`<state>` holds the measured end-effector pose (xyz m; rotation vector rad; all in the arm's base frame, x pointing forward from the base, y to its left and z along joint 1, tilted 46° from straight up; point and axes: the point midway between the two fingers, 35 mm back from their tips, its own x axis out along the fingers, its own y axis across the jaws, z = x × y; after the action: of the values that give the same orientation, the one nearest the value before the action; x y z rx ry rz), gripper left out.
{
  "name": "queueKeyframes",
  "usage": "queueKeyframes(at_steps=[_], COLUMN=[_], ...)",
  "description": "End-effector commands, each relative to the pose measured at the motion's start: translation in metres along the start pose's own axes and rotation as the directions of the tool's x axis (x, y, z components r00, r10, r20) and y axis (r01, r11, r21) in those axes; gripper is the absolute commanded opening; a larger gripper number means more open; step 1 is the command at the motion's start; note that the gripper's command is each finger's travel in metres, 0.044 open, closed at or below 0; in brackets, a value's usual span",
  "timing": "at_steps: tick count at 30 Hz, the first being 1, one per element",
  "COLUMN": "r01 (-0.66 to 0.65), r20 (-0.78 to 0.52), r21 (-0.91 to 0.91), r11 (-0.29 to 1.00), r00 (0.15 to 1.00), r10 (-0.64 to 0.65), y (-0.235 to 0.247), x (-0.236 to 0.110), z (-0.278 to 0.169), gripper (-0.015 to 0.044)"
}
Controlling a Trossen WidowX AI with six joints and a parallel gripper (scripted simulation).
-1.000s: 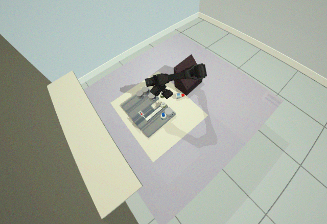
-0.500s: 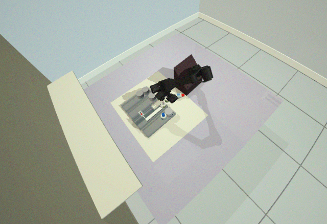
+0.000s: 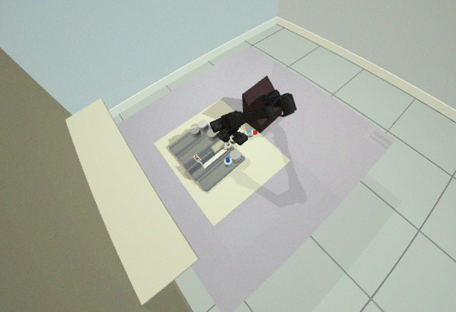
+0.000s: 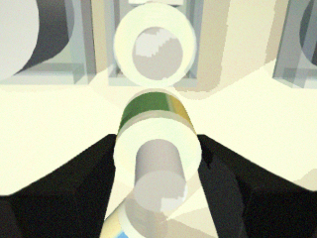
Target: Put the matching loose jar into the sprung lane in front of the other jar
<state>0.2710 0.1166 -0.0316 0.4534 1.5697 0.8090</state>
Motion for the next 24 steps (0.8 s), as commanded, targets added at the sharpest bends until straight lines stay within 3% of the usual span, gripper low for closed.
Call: queueKeyframes(at_steps=[1,24], r01=[-0.005,-0.005], r20=[0.003,0.003], r21=[0.001,0.001], r11=[1.000,1.000], r00=[1.000,1.000], r10=[0.005,0.005], y=[0.0008,0.0010], x=[0.0002,0.0004], z=[0.0023,0.0116], gripper=[0.0000,0.0000])
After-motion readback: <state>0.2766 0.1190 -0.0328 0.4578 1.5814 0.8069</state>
